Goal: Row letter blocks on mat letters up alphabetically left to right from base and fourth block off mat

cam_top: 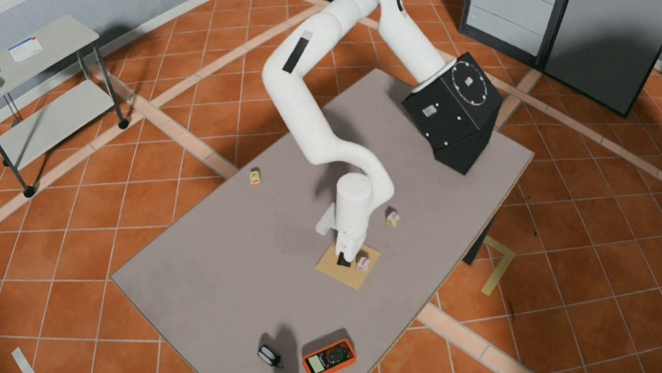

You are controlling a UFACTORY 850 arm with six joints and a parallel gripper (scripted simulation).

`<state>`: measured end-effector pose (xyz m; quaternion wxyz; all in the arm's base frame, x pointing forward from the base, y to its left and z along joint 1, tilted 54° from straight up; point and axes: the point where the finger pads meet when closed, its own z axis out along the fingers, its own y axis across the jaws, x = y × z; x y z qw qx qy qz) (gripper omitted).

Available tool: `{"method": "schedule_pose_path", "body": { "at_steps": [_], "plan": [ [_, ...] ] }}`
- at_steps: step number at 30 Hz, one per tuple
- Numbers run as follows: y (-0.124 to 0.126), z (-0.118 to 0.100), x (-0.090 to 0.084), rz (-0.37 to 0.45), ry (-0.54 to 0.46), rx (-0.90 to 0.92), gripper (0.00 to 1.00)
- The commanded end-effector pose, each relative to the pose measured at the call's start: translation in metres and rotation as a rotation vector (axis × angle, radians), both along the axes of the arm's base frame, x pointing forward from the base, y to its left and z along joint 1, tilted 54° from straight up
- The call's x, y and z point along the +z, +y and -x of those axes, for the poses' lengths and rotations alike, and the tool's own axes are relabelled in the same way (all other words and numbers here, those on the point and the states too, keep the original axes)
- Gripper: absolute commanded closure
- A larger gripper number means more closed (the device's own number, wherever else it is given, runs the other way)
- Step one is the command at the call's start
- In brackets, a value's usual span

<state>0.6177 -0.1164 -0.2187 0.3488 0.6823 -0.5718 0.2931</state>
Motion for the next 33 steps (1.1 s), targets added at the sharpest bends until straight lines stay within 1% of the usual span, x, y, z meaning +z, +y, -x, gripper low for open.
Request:
{"method": "schedule_pose_path", "body": {
  "at_steps": [1,2,3,5,6,8,9,13,14,16,17,29,33],
  "plan": [
    [0.0007,-0.0007,0.0004,0.0,-0.001,0.001,0.72],
    [0.0007,-0.0007,0.0004,0.0,-0.001,0.001,0.72],
    [0.0007,-0.0007,0.0004,0.0,-0.001,0.001,0.68],
    [0.0007,-0.0007,0.0004,0.0,-0.001,0.001,0.68],
    [0.0007,-0.0007,0.0004,0.0,-0.001,0.001,0.64],
    [0.0007,-0.0007,0.0004,0.0,-0.001,0.001,0.64],
    [0.0007,-0.0007,0.0004,0.0,-0.001,0.001,0.6],
    [0.0007,-0.0007,0.0004,0.0,-0.001,0.001,0.6],
    [0.0007,-0.0007,0.0004,0.0,-0.001,0.001,0.56],
    [0.0007,-0.0007,0.0004,0.0,-0.001,0.001,0.56],
    [0.0007,-0.0007,0.0004,0.0,-0.001,0.001,0.52],
    [0.0009,-0.0007,0.0006,0.0,-0.001,0.001,0.52],
    [0.0047,-0.0007,0.0033,0.0,-0.001,0.001,0.52]
  ]
}}
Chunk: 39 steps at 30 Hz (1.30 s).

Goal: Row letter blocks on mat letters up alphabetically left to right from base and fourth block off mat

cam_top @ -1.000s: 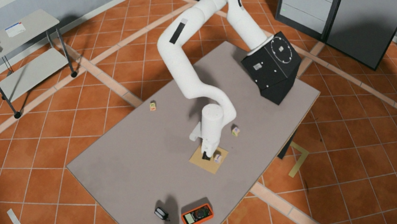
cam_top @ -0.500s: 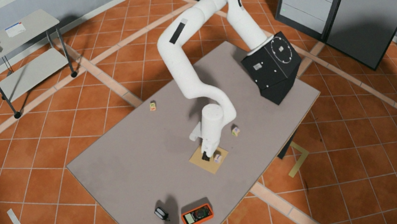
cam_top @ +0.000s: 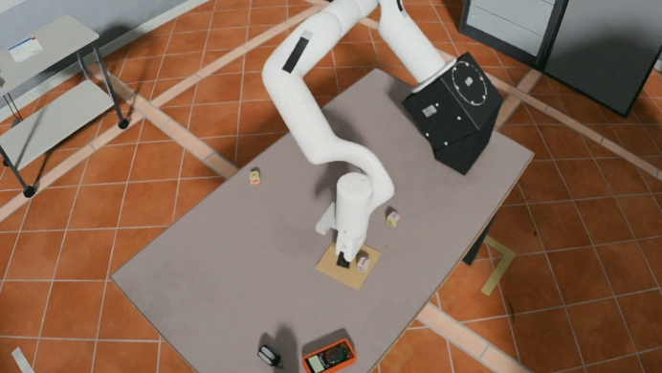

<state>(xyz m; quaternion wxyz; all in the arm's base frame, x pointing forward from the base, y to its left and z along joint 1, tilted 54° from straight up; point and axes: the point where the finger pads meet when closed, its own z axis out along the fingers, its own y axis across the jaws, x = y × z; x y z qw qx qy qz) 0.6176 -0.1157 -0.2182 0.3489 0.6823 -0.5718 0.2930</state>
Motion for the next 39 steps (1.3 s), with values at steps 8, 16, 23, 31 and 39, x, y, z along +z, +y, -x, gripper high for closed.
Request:
{"method": "schedule_pose_path", "body": {
  "at_steps": [8,16,23,31,39],
  "plan": [
    [0.032,-0.001,0.023,0.0,-0.001,0.001,0.52],
    [0.058,-0.001,0.042,0.0,-0.001,0.001,0.52],
    [0.072,-0.001,0.052,-0.001,-0.001,0.001,0.52],
    [0.073,-0.001,0.053,-0.001,-0.001,0.001,0.0],
    [0.073,-0.001,0.053,-0.001,-0.001,0.001,0.0]
  ]
}}
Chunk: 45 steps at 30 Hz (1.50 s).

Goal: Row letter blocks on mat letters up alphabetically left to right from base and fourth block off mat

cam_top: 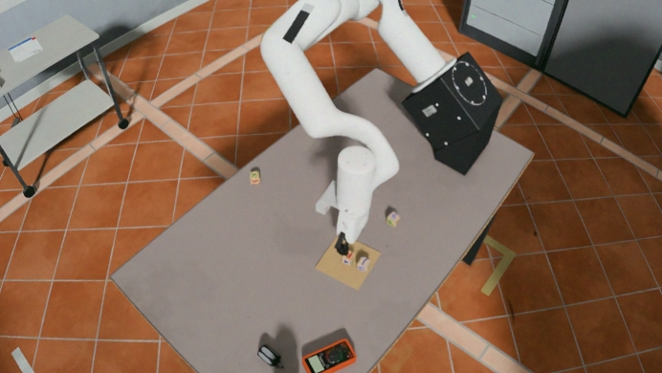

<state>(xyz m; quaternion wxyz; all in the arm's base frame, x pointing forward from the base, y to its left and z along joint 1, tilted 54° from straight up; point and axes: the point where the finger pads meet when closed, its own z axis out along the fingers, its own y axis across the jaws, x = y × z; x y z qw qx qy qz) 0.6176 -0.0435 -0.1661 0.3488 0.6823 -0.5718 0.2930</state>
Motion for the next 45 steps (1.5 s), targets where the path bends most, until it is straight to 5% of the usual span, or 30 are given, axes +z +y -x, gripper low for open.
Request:
{"method": "schedule_pose_path", "body": {
  "at_steps": [1,11,15,22,24,25,28,39,41,42,45],
  "plan": [
    [0.001,-0.001,0.001,0.0,-0.001,0.001,0.0],
    [-0.001,-0.002,0.004,-0.001,-0.008,-0.004,0.0],
    [-0.035,-0.016,0.053,-0.008,-0.106,-0.075,0.0],
    [-0.078,-0.024,0.112,-0.013,-0.225,-0.162,0.0],
    [-0.078,-0.024,0.112,-0.013,-0.225,-0.162,0.0],
    [-0.098,-0.024,0.138,-0.015,-0.277,-0.199,0.0],
    [-0.111,-0.022,0.156,-0.015,-0.313,-0.226,0.0],
    [-0.184,0.001,0.249,-0.013,-0.508,-0.368,0.0],
    [-0.184,0.001,0.249,-0.013,-0.508,-0.368,0.0],
    [-0.202,0.012,0.273,-0.011,-0.561,-0.405,0.0],
    [-0.215,0.021,0.29,-0.009,-0.598,-0.432,0.0]
  ]
}}
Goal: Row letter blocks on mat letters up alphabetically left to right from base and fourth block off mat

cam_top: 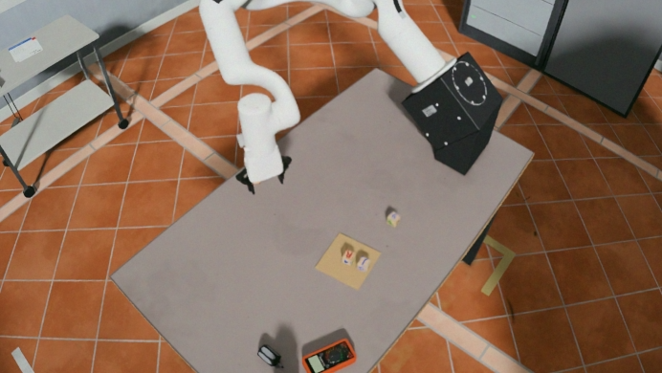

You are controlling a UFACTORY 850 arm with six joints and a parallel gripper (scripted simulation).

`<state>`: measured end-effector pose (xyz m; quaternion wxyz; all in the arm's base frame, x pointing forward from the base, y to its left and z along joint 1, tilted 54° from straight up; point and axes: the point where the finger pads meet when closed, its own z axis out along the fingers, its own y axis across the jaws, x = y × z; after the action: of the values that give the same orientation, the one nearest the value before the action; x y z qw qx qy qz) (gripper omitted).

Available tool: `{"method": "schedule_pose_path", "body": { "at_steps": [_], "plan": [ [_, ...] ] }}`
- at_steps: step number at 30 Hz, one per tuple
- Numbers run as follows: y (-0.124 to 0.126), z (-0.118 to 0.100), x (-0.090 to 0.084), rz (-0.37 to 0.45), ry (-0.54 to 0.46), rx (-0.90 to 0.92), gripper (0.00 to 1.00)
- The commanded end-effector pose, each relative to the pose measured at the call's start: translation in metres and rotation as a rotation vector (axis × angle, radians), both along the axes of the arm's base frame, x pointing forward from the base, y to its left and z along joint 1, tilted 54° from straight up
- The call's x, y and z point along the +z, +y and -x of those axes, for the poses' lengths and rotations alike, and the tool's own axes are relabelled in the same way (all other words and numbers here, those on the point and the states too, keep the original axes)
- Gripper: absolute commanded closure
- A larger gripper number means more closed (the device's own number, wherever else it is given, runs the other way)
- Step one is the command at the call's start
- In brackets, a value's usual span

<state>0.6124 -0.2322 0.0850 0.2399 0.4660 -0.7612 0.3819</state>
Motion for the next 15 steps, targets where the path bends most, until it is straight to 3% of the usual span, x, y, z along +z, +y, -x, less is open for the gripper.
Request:
{"method": "schedule_pose_path", "body": {
  "at_steps": [1,6,9,10,15],
  "plan": [
    [-0.032,0.02,0.046,0.004,-0.102,-0.059,0.0],
    [-0.06,0.045,0.083,0.01,-0.189,-0.124,0.0],
    [-0.063,0.048,0.086,0.011,-0.197,-0.129,0.0],
    [-0.063,0.048,0.086,0.011,-0.197,-0.129,0.31],
    [-0.063,0.048,0.086,0.011,-0.197,-0.129,0.31]
  ]
}}
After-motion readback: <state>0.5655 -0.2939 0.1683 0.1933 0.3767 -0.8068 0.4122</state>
